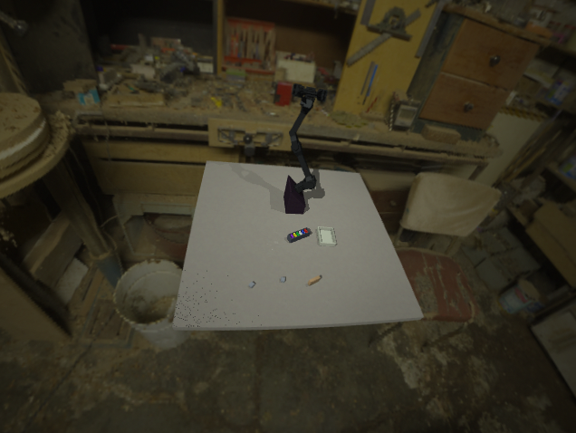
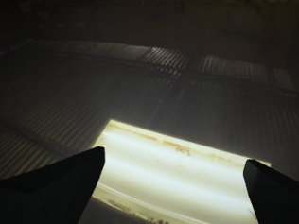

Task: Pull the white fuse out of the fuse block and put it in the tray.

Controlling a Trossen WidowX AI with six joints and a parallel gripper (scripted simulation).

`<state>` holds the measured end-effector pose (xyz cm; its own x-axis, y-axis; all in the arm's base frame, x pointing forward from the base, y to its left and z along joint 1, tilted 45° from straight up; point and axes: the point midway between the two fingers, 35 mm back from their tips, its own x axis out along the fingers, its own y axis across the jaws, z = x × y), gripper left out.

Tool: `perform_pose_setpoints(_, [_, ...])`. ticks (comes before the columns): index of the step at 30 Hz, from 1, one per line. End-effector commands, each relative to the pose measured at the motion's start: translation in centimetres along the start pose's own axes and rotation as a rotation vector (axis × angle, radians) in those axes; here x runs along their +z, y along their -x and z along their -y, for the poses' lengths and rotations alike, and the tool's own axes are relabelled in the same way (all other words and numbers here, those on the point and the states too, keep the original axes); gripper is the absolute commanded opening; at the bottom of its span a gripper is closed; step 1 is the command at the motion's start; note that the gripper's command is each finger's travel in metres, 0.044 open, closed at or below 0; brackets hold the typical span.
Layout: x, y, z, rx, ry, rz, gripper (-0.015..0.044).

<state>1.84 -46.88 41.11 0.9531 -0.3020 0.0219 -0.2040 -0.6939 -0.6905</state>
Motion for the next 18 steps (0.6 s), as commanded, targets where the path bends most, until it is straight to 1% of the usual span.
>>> perform_pose_setpoints(1, [-0.1, 0.1, 0.2, 0.002, 0.012, -0.006, 0.0374])
perform_pose_setpoints(3, [-1.0, 1.0, 2.1, 0.014, 0.105, -0.051, 0.0321])
perform_pose_setpoints(10, [-4.0, 4.8, 11.7, 0.079, 0.560, -0.251, 0.0138])
perform_pose_setpoints(12, [-4.4, 4.5, 13.3, 0.075, 0.666, -0.288, 0.0085])
perform_pose_setpoints(13, [-4.6, 4.8, 14.6, 0.081, 0.732, -0.314, 0.0074])
perform_pose_setpoints(18, [-4.4, 6.9, 23.3, 0.134, 1.094, -0.451, 0.0074])
